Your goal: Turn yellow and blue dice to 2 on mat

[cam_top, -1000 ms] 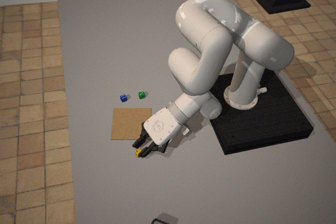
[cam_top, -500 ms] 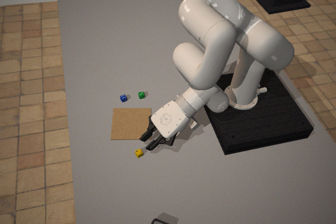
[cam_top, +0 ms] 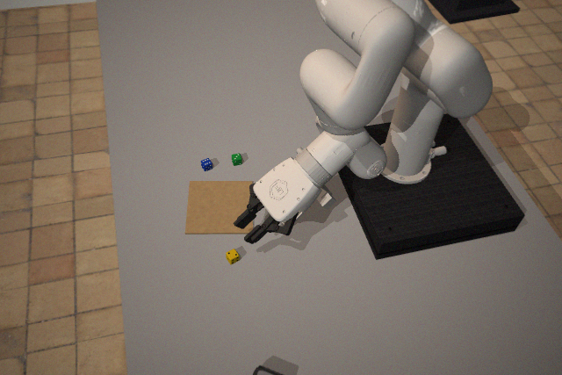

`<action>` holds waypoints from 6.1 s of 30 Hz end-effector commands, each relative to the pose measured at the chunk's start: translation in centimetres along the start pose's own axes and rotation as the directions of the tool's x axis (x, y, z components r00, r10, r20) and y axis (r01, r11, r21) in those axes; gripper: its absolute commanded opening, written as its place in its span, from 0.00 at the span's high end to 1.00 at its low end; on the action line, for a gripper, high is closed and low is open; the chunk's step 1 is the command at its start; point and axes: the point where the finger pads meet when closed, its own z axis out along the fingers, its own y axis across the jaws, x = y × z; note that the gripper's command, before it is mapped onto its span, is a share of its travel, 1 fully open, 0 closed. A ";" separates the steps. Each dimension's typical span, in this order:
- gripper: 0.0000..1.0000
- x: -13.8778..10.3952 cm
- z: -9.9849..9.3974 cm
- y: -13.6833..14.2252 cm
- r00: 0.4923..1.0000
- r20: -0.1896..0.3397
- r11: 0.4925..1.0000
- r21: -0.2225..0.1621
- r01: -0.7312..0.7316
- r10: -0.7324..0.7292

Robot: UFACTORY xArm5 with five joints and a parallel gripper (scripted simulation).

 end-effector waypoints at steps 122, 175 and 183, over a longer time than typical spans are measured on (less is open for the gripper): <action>0.00 -4.0 2.2 0.0 0.289 -0.398 0.492 -0.717 0.494 -0.871; 0.64 -3.4 2.4 0.0 0.217 -0.294 0.365 -0.766 0.529 -0.931; 0.64 -3.2 2.5 0.0 0.211 -0.284 0.354 -0.769 0.532 -0.935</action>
